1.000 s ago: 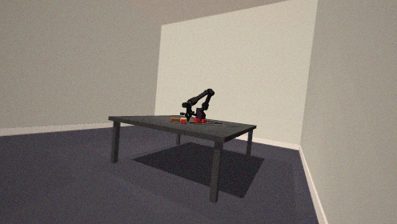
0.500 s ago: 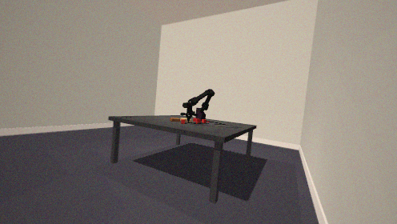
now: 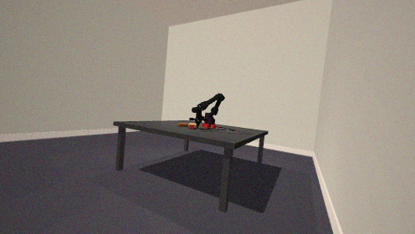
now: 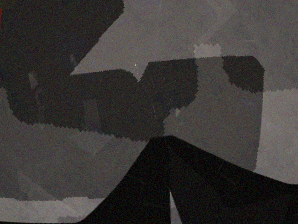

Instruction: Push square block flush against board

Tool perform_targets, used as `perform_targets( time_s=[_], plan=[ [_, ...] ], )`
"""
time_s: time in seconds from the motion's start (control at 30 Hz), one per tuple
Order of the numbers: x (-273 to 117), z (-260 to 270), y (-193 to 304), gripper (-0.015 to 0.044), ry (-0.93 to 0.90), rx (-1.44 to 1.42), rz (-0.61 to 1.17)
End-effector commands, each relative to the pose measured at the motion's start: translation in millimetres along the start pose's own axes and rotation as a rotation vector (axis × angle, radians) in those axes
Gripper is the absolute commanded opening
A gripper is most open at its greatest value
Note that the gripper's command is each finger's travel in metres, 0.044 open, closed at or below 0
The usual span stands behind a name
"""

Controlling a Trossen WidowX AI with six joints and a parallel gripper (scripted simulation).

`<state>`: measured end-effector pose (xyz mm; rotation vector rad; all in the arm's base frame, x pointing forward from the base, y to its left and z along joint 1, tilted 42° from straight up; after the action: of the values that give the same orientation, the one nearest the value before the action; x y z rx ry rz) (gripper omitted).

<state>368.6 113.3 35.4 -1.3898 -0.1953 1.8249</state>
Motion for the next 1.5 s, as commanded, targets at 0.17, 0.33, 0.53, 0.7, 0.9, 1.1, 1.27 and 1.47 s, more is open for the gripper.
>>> perform_targets(
  time_s=[0.17, 0.33, 0.53, 0.7, 0.9, 1.1, 1.27, 1.47],
  plan=[
    [-53, -1, 1, 0.0000, 0.009, 0.000, 0.001],
    [-54, 2, 9, 0.0000, 0.009, 0.084, 0.001],
    [-56, 10, 27, 0.0000, 0.011, 0.290, 0.002],
    [-57, 18, 42, 0.0000, 0.012, 0.462, 0.003],
    [-57, 28, 60, 0.0000, 0.013, 0.666, 0.004],
    [-56, 39, 77, 0.0000, 0.018, 0.858, 0.006],
    [-56, 48, 91, 0.0000, 0.019, 1.022, 0.006],
    [-55, 61, 107, 0.0000, 0.017, 1.224, 0.004]
  ],
)
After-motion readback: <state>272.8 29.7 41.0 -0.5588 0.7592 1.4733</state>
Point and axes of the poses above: the point midway between the two fingers, 35 mm back from their tips, its own x axis out along the fingers, its own z axis across the jaws, y = z × x, the point moved 6 cm from there along -x, back along the fingers, and after that the axes turned 4 degrees about -x, right-handed, at the moved point
